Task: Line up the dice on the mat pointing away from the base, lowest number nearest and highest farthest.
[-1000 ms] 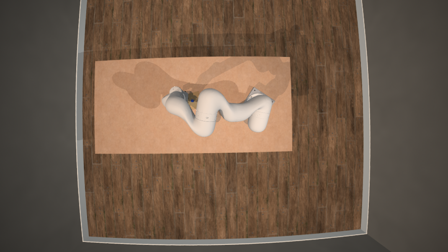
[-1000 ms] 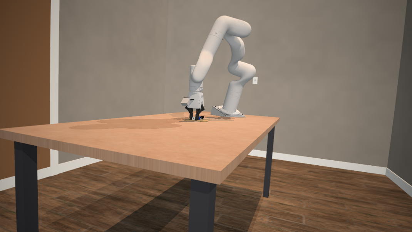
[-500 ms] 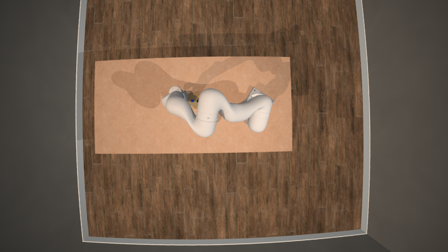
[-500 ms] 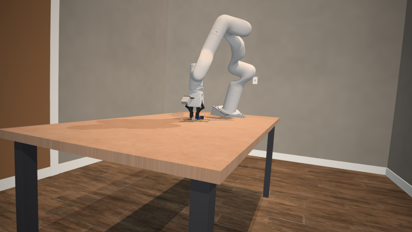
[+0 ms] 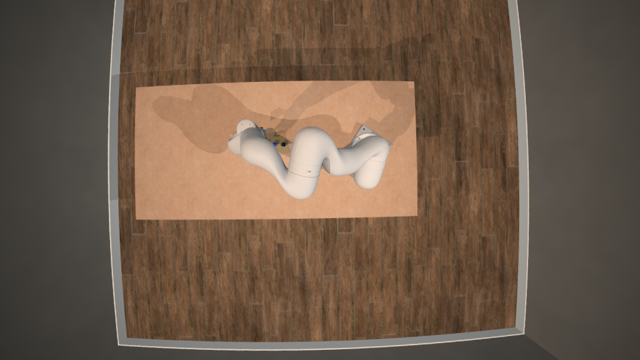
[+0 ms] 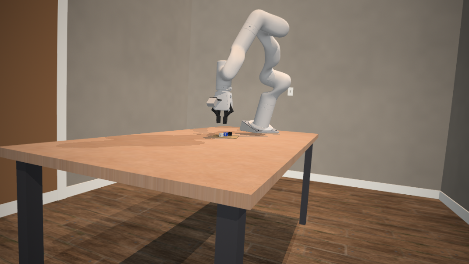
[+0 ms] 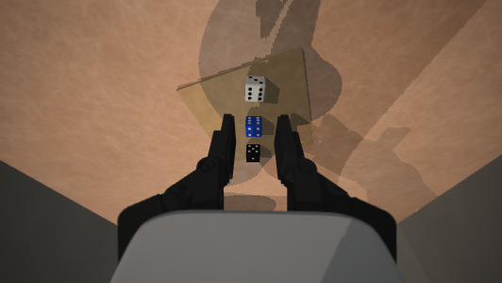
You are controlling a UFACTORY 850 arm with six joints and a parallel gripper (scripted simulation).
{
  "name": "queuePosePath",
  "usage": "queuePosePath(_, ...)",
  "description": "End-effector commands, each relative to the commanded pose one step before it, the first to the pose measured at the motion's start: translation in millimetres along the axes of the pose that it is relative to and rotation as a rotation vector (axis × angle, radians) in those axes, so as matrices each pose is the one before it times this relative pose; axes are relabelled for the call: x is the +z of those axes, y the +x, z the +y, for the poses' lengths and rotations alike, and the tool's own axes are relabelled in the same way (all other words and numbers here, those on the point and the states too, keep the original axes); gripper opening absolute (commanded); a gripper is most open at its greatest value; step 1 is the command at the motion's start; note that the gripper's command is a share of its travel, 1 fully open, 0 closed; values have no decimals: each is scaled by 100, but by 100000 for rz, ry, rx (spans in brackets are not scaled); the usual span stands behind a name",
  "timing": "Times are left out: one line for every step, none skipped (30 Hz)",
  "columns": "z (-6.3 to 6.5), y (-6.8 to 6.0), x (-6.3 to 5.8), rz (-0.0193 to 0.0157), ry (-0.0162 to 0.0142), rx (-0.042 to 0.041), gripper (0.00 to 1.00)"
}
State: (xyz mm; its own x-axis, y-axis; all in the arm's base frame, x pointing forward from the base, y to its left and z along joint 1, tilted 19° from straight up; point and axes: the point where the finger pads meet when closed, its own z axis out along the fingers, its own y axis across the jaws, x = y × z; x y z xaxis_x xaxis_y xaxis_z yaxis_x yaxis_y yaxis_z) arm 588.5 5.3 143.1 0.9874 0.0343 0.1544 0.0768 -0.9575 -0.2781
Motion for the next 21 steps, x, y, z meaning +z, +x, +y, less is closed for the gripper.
queuePosePath(-18, 54, -1380, 31, -20, 0, 36)
queuePosePath(0, 0, -237, 0, 0, 0, 36)
queuePosePath(0, 0, -174, 0, 0, 0, 36)
queuePosePath(0, 0, -114, 0, -1, 0, 36)
queuePosePath(0, 0, -63, 0, -1, 0, 36)
queuePosePath(0, 0, 0, 0, 0, 0, 36)
queuePosePath(0, 0, 0, 0, 0, 0, 36)
queuePosePath(0, 0, -25, 0, 0, 0, 36)
queuePosePath(0, 0, -4, 0, 0, 0, 36)
queuePosePath(0, 0, 0, 0, 0, 0, 100)
queuePosePath(0, 0, 0, 0, 0, 0, 100)
queuePosePath(0, 0, 0, 0, 0, 0, 100)
queuePosePath(0, 0, 0, 0, 0, 0, 100)
queuePosePath(0, 0, 0, 0, 0, 0, 100)
queuePosePath(0, 0, 0, 0, 0, 0, 100)
queuePosePath(0, 0, 0, 0, 0, 0, 100)
queuePosePath(0, 0, 0, 0, 0, 0, 100)
queuePosePath(0, 0, 0, 0, 0, 0, 100)
queuePosePath(0, 0, 0, 0, 0, 0, 100)
queuePosePath(0, 0, 0, 0, 0, 0, 100)
queuePosePath(0, 0, 0, 0, 0, 0, 100)
